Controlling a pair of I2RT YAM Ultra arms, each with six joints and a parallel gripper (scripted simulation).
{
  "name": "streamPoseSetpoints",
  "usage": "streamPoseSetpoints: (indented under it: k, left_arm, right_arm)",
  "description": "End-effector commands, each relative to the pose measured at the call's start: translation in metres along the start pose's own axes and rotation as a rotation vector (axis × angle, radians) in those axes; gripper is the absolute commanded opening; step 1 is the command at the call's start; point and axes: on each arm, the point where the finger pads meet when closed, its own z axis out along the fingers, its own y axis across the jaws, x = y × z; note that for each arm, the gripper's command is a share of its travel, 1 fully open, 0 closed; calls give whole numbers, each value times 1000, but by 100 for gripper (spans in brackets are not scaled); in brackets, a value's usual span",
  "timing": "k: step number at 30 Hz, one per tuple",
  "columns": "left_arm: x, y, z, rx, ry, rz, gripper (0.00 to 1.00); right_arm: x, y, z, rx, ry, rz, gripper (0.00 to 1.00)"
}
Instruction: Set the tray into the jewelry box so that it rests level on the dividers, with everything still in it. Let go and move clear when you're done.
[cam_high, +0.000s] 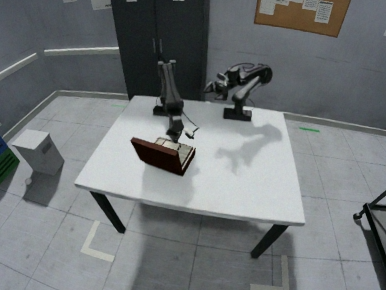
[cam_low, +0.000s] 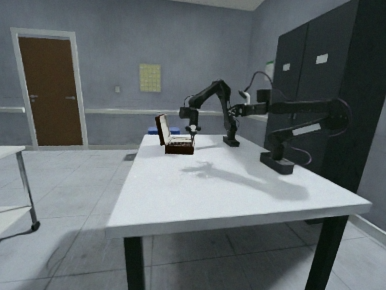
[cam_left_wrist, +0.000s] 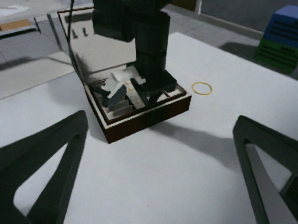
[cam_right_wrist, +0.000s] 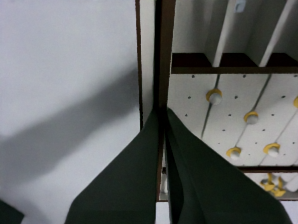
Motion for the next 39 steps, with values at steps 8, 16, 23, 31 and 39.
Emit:
streamPoseSetpoints:
  k: [8, 16, 23, 31, 39]
  left_arm:
    - [1, 0, -2, -3, -1, 2, 100]
    - [1, 0, -2, -3, -1, 2, 100]
    - [1, 0, -2, -3, -1, 2, 100]
    - [1, 0, -2, -3, -1, 2, 100]
    - [1, 0, -2, -3, -1, 2, 100]
  right_arm:
    - [-7, -2, -21, 41, -32, 4, 21]
    - [-11, -2, -32, 55, -43, 1, 21]
    - [-8, -6, -45, 51, -33, -7, 21]
    - [-21, -21, -61, 105, -129, 99, 67]
    - [-14, -53, -67, 229, -377, 517, 100]
